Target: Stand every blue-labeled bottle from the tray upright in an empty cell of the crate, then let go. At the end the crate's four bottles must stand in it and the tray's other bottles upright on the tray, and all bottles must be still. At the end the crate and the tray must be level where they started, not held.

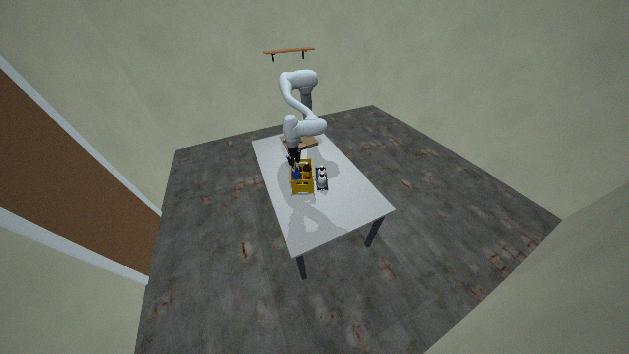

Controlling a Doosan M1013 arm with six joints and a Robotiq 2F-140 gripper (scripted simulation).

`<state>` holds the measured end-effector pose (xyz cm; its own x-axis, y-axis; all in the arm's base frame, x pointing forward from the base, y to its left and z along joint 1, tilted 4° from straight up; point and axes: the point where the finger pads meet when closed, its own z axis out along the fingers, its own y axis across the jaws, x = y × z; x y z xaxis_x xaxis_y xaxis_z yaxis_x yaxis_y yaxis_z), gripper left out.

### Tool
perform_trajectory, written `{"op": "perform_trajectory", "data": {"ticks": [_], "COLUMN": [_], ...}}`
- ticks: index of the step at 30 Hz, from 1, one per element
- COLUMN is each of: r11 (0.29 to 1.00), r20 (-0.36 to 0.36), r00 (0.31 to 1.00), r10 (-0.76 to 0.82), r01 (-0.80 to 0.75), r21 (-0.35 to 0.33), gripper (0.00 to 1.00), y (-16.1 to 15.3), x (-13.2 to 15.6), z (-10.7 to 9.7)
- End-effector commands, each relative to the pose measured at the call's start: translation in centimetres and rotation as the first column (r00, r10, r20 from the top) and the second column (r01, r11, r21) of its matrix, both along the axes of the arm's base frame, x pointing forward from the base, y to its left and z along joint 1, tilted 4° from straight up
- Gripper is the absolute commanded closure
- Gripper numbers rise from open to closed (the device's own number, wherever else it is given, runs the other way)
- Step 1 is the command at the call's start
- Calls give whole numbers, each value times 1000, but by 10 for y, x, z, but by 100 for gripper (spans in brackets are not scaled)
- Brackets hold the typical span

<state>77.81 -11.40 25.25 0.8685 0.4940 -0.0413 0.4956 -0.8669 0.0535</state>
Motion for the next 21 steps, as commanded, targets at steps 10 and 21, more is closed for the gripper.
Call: {"op": "perform_trajectory", "data": {"ticks": [10, 21], "r11": [1000, 1000], "r20": [0, 0], "r00": [1000, 1000], "r10": [0, 0], "r01": [0, 0], "r21": [0, 0], "gripper": [100, 100], "y": [0, 0], "x": [0, 0], "z": [-4, -5]}}
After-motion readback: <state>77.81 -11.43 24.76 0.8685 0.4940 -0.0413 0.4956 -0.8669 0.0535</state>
